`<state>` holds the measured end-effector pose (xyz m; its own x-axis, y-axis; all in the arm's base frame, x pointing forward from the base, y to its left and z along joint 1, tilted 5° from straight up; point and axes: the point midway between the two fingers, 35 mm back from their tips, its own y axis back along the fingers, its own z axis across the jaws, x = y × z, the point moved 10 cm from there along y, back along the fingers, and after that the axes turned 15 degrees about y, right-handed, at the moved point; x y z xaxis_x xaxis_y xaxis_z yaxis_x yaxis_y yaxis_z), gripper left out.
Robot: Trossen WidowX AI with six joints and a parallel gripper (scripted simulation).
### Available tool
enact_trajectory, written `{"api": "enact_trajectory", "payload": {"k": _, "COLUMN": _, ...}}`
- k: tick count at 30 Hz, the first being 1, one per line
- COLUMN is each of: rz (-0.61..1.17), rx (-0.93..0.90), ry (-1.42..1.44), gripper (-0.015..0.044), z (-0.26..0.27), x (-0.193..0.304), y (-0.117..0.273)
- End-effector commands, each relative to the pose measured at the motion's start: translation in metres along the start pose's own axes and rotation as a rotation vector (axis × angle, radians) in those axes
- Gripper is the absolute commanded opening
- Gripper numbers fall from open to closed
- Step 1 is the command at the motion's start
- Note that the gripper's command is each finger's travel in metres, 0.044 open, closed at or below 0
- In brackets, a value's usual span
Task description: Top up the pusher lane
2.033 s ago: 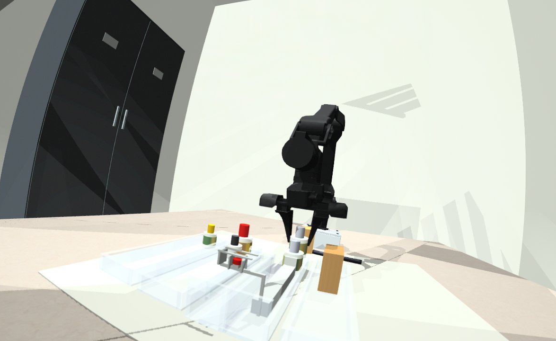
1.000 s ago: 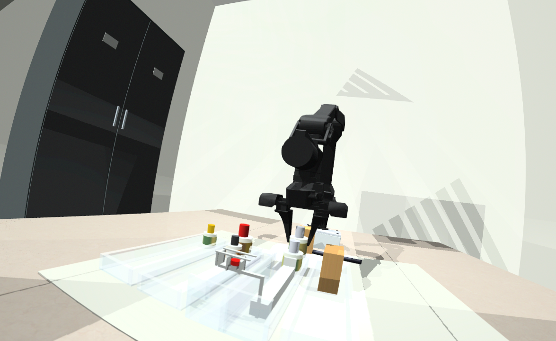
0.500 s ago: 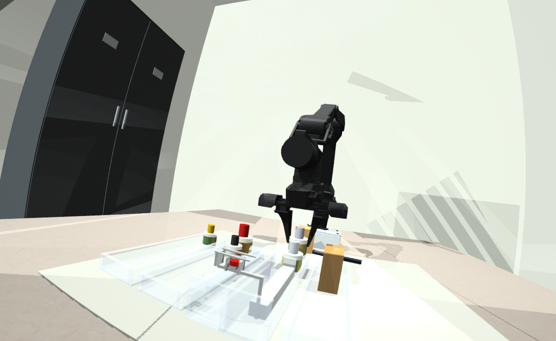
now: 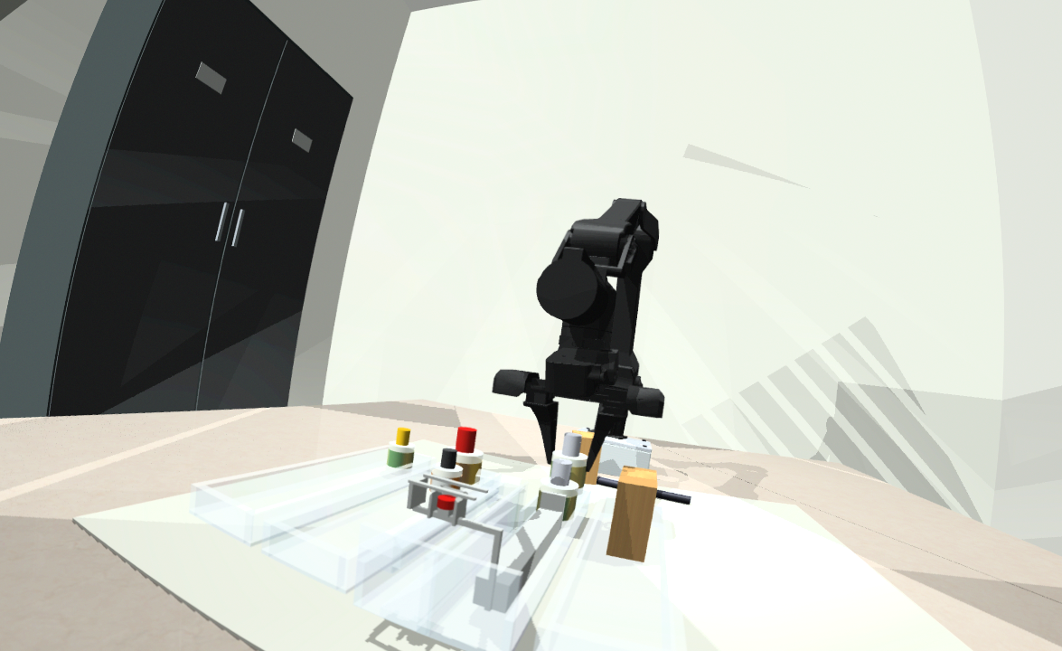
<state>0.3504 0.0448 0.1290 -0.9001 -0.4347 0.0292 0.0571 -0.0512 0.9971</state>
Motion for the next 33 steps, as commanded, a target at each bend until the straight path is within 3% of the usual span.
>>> {"api": "enact_trajectory", "payload": {"k": 1, "rz": -0.023, "rx": 0.01, "ry": -0.003, "gripper": 0.0, "z": -0.001, "x": -0.004, "y": 0.002}}
{"api": "enact_trajectory", "payload": {"k": 33, "rz": -0.023, "rx": 0.01, "ry": -0.003, "gripper": 0.0, "z": -0.001, "x": -0.004, "y": -0.008}}
